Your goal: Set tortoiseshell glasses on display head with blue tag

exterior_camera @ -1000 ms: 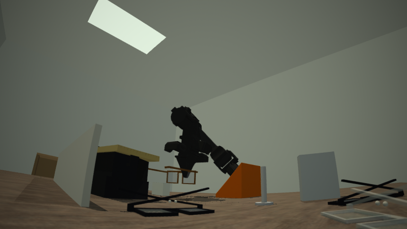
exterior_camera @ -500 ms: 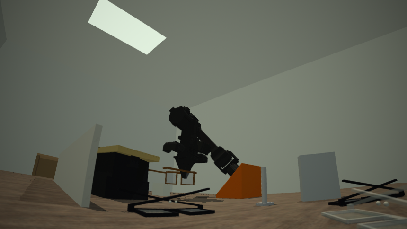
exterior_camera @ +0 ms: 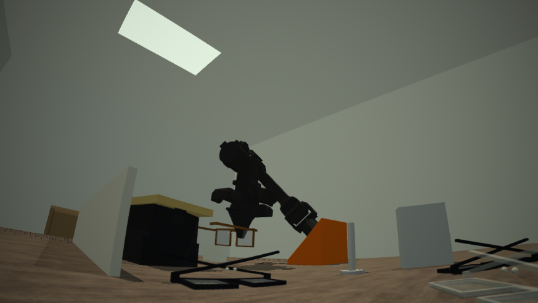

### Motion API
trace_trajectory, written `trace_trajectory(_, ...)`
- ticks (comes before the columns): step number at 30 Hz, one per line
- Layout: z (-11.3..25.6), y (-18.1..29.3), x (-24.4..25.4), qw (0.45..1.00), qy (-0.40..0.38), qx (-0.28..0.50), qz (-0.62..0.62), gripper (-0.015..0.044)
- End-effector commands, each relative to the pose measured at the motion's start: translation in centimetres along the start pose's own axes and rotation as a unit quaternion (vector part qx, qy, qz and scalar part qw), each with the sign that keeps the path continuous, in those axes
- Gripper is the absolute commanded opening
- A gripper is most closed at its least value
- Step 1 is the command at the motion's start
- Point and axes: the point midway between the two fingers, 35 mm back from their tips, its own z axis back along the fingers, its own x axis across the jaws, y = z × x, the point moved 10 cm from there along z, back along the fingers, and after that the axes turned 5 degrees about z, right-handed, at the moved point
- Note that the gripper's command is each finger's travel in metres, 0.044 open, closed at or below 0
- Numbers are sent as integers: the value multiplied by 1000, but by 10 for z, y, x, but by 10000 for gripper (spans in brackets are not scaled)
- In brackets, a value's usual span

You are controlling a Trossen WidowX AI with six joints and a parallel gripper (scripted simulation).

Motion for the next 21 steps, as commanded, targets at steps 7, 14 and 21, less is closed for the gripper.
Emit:
trace_trajectory(7, -2, 1, -16, 1000, 0, 2, 1, 0)
trace_trajectory(14, -2, 2, -25, 1000, 0, 2, 1, 0)
trace_trajectory(21, -3, 3, -35, 1000, 0, 2, 1, 0)
